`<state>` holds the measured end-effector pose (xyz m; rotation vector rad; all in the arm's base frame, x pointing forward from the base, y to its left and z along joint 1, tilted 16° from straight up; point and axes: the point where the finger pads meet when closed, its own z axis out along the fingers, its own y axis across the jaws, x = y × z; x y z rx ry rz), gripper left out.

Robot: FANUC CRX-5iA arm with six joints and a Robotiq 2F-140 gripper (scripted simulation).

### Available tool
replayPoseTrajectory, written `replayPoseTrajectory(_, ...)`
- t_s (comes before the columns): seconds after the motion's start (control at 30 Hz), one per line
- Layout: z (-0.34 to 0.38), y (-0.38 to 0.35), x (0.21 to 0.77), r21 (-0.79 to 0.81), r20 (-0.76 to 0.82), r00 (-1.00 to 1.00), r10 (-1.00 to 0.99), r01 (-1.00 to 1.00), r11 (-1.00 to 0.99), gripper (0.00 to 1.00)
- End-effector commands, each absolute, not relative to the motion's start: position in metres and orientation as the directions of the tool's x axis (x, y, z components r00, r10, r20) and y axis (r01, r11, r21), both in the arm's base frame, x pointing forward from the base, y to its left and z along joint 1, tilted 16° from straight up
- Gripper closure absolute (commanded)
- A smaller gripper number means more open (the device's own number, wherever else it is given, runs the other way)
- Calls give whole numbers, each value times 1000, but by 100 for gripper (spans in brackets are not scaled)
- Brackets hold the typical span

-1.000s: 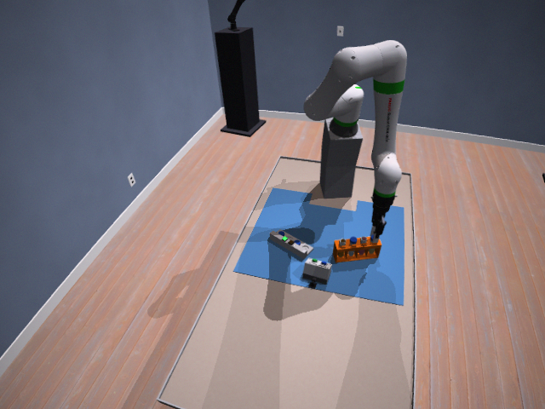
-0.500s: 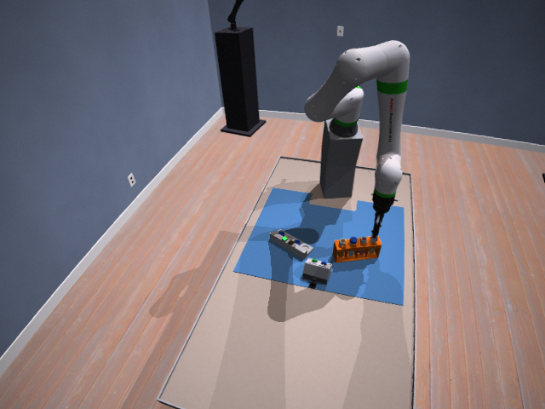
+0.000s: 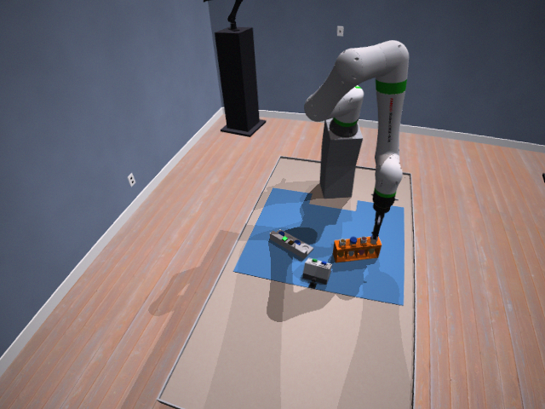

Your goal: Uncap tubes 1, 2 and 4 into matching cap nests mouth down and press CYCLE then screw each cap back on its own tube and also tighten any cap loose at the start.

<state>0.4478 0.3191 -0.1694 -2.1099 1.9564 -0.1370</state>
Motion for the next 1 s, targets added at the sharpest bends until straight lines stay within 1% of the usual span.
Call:
replayPoseTrajectory(0.0,-169,319,448,-275,-42,326,-944,-912,-303,65)
replayPoseTrajectory(0.03,-169,319,448,-277,-24,385,-922,-889,-364,65)
replayPoseTrajectory(0.07,-169,319,448,-278,-19,401,-916,-882,-381,65)
replayPoseTrajectory(0.1,-169,319,448,-278,2,468,-884,-849,-450,65)
replayPoseTrajectory(0.13,-169,319,448,-278,4,473,-881,-846,-456,65)
replayPoseTrajectory(0.17,-169,319,448,-277,27,542,-840,-803,-527,65)
replayPoseTrajectory(0.2,-169,319,448,-277,27,542,-840,-803,-527,65)
replayPoseTrajectory(0.27,-169,319,448,-269,70,660,-748,-709,-652,65)
replayPoseTrajectory(0.3,-169,319,448,-269,73,668,-741,-702,-659,65)
replayPoseTrajectory(0.33,-169,319,448,-263,91,713,-695,-656,-707,65)
replayPoseTrajectory(0.57,-169,319,448,-263,91,713,-695,-656,-707,65)
replayPoseTrajectory(0.6,-169,319,448,-263,91,713,-695,-656,-707,100)
replayPoseTrajectory(0.97,-169,319,448,-263,91,713,-695,-656,-707,100)
